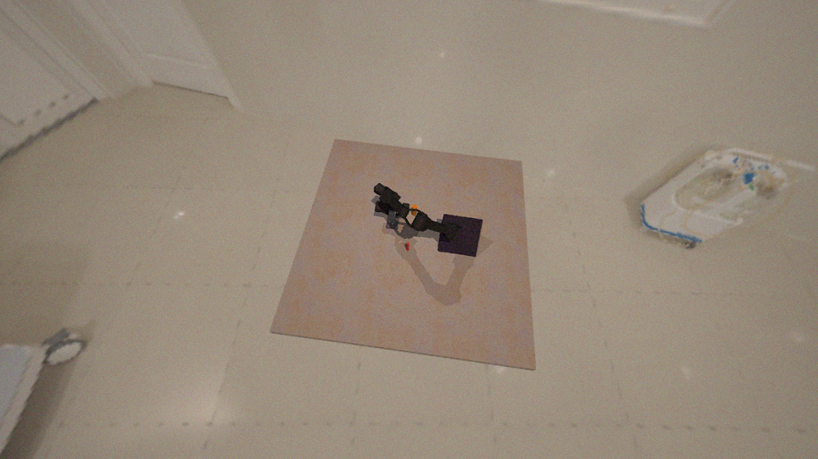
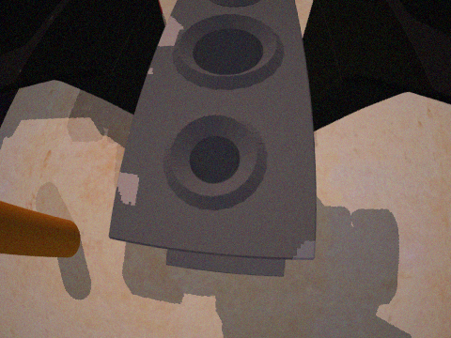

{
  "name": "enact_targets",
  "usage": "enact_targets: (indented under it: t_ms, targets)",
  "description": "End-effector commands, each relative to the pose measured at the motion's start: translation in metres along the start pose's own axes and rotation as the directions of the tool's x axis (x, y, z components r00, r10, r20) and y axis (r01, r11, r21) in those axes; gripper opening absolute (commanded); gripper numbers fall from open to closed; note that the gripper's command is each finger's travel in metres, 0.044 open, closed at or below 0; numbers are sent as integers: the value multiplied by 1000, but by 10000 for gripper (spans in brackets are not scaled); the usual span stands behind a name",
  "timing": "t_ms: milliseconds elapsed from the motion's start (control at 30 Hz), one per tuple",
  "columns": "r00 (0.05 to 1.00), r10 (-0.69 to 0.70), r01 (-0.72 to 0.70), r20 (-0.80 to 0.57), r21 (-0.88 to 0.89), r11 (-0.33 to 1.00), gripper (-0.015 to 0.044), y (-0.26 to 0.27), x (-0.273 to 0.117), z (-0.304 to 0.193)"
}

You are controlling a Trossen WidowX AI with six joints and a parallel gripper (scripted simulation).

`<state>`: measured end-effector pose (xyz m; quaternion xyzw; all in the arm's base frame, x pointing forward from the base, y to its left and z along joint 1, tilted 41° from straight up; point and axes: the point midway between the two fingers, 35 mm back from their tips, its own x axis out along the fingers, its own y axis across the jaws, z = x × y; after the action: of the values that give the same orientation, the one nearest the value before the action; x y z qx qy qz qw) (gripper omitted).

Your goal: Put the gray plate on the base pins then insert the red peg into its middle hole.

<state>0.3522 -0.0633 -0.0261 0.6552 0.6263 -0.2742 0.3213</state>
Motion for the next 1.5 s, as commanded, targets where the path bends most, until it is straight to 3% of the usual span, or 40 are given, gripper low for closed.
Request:
enact_targets:
  t_ms: [0, 867, 1467]
  targets:
    - [1000, -2, 2, 2, 9, 1000, 0, -1, 2, 3]
    - [1000, -2, 2, 2, 9, 1000, 0, -2, 3, 4]
    - [1000, -1, 1, 1, 9, 1000, 0, -2, 26, 4]
